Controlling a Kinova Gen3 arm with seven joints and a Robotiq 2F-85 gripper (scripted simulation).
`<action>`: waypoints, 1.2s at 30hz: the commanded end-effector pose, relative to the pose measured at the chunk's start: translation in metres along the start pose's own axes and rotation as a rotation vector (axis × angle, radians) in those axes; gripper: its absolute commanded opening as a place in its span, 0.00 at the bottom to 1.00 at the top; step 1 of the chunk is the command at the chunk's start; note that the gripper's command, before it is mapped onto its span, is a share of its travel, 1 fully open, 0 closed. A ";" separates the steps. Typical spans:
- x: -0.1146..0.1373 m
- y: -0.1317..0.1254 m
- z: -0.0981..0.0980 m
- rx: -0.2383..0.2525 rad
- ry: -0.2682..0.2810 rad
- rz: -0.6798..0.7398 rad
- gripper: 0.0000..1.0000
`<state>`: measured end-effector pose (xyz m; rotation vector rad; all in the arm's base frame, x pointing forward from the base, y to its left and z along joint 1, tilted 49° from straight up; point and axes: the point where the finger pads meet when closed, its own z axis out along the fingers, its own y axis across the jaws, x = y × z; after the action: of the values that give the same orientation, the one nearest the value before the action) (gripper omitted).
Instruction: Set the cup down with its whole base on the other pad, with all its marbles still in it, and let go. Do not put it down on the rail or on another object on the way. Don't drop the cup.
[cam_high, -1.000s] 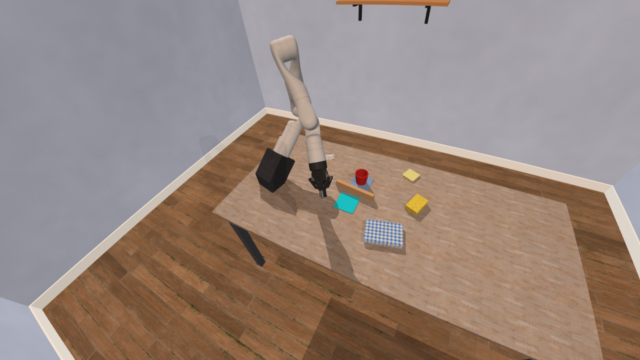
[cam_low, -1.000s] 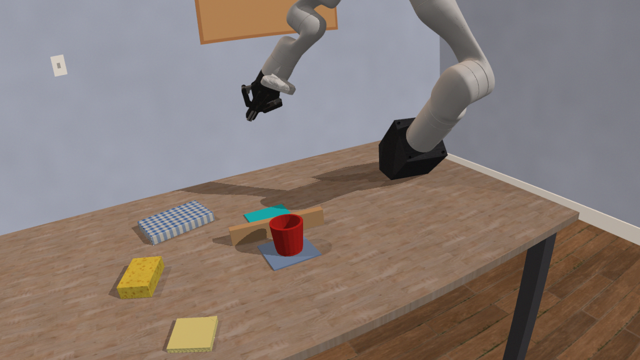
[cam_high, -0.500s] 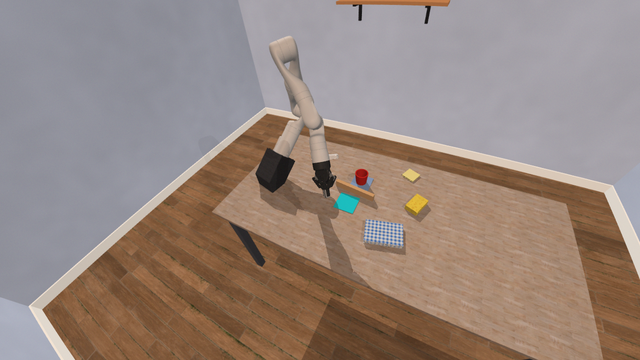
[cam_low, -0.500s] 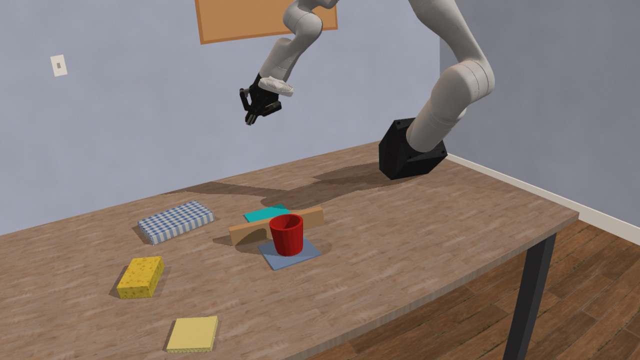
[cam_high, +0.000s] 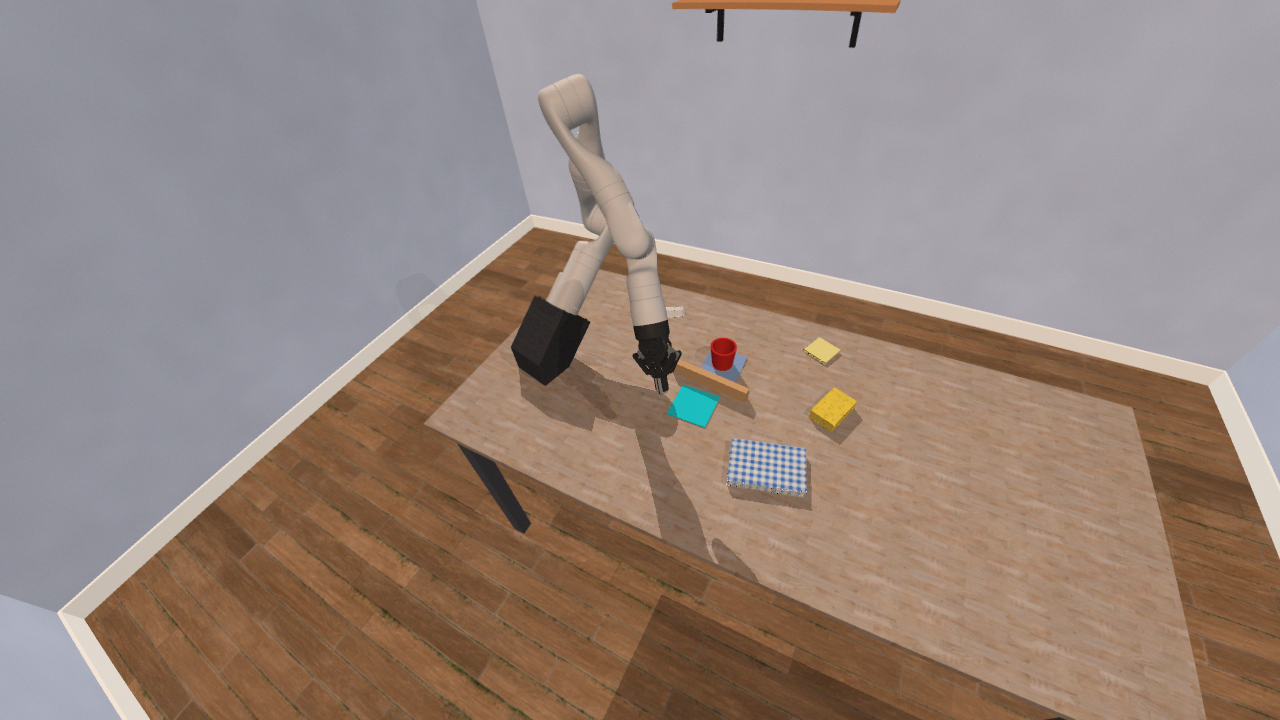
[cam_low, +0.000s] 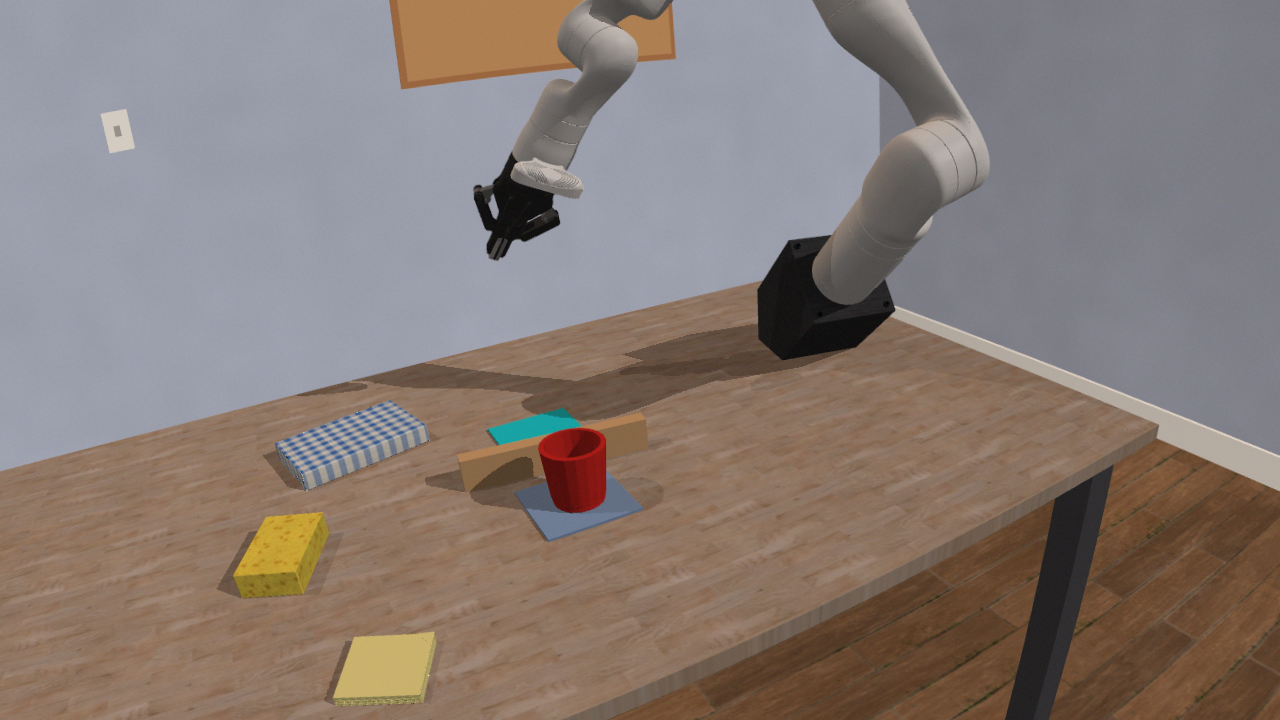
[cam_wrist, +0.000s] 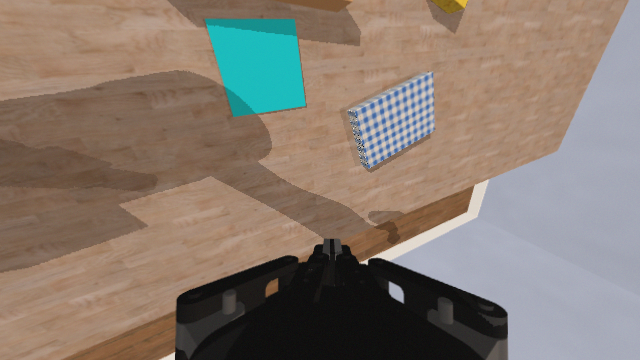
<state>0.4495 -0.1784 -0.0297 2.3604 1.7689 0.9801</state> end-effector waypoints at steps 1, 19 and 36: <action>0.014 0.002 0.001 0.016 0.017 0.001 0.00; 0.042 0.005 0.003 0.050 0.052 0.000 0.00; 0.085 0.006 0.003 0.103 0.104 -0.004 0.00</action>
<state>0.4665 -0.1119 0.0053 2.4138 1.8890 1.0463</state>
